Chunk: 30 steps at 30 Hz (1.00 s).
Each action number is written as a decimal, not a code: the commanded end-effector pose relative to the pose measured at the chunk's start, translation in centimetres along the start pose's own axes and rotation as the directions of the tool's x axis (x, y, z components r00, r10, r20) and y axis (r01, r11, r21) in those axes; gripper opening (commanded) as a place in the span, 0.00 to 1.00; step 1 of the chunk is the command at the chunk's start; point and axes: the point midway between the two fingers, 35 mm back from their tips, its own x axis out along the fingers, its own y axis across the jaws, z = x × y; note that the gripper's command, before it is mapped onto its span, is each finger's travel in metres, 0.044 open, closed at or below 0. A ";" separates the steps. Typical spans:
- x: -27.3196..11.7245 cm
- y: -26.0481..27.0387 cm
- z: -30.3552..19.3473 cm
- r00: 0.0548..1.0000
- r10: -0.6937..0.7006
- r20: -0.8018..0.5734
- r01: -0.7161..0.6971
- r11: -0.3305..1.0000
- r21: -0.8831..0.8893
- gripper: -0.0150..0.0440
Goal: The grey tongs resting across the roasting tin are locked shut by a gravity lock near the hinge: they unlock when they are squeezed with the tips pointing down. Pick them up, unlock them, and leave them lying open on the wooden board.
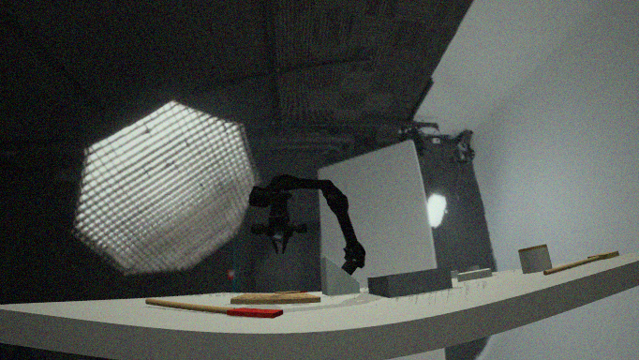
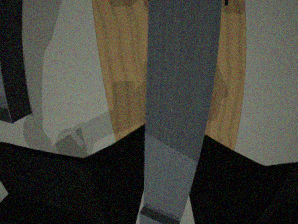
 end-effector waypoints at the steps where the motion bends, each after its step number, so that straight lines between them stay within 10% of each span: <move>1: -0.3 -1.6 -1.0 1.000 -0.010 0.004 0.010 0.996 -0.090 0.00; 14: -0.2 -2.3 -1.4 0.999 -0.002 0.034 0.006 0.992 -0.123 0.00; 30: -1.1 -3.4 -1.5 0.867 0.070 0.494 -0.028 0.995 -0.092 0.00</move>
